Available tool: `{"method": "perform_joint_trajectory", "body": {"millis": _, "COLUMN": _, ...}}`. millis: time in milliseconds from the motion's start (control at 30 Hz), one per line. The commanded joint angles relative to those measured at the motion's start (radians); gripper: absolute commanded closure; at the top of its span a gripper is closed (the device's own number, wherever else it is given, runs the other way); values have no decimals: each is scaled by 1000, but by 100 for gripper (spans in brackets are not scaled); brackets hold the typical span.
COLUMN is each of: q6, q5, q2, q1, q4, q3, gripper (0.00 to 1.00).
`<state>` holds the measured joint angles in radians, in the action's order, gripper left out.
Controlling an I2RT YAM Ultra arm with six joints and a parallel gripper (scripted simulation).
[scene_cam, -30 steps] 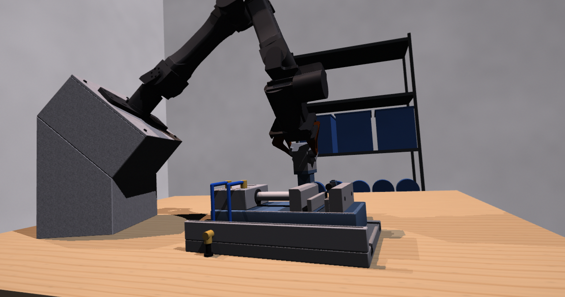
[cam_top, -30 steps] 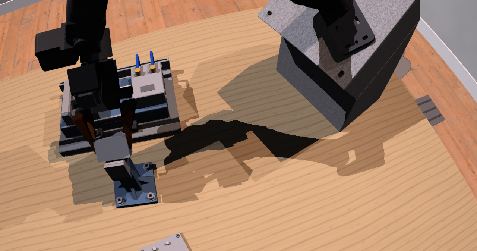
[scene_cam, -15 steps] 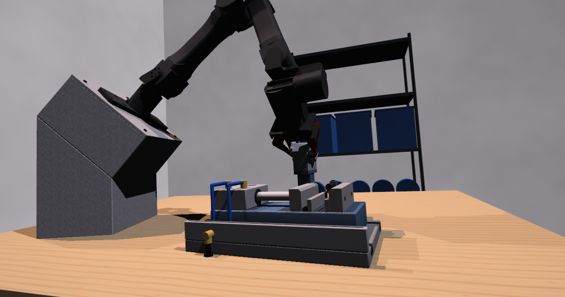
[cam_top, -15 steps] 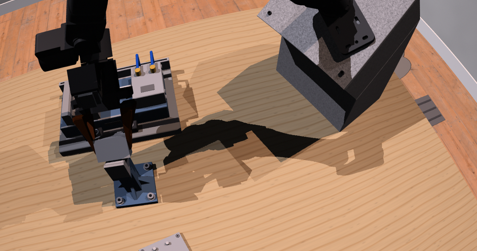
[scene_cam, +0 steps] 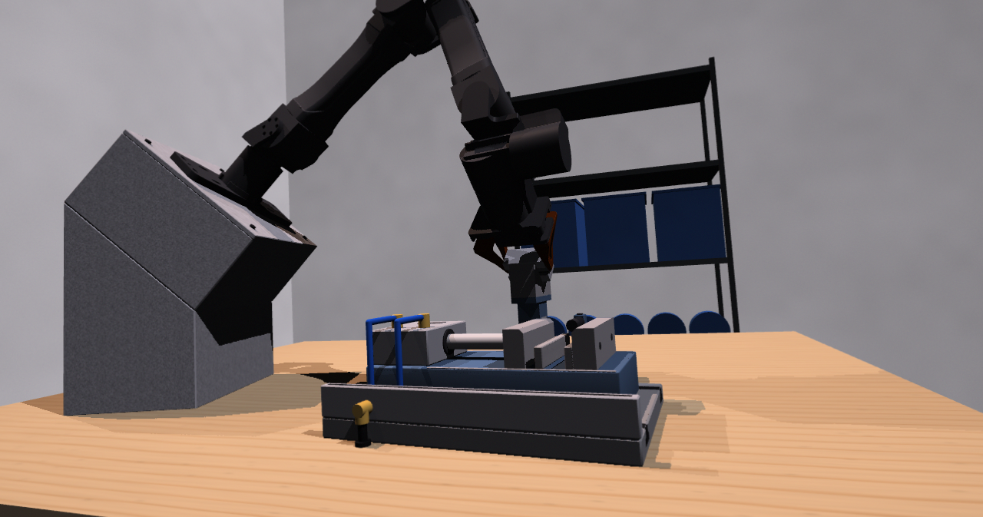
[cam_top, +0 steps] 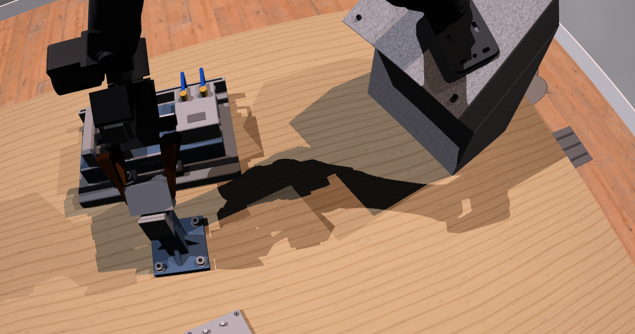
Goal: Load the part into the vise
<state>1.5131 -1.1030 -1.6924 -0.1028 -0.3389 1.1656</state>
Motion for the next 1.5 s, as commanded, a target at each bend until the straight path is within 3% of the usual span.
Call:
{"method": "perform_joint_trajectory", "body": {"millis": 0, "q6": -8, "q5": -23, "q2": 4, "q1": -1, "q4": 9, "q3": -8, "gripper": 100}}
{"method": "perform_joint_trajectory", "body": {"millis": 500, "q6": -8, "q5": -23, "q2": 4, "q1": -1, "q4": 9, "q3": -8, "gripper": 100}}
{"method": "perform_joint_trajectory", "body": {"millis": 533, "q6": -8, "q5": -23, "q2": 4, "q1": -1, "q4": 9, "q3": -8, "gripper": 19}}
{"method": "perform_joint_trajectory", "body": {"millis": 1467, "q6": -7, "q5": -22, "q2": 4, "q1": -1, "q4": 6, "q3": -8, "gripper": 19}}
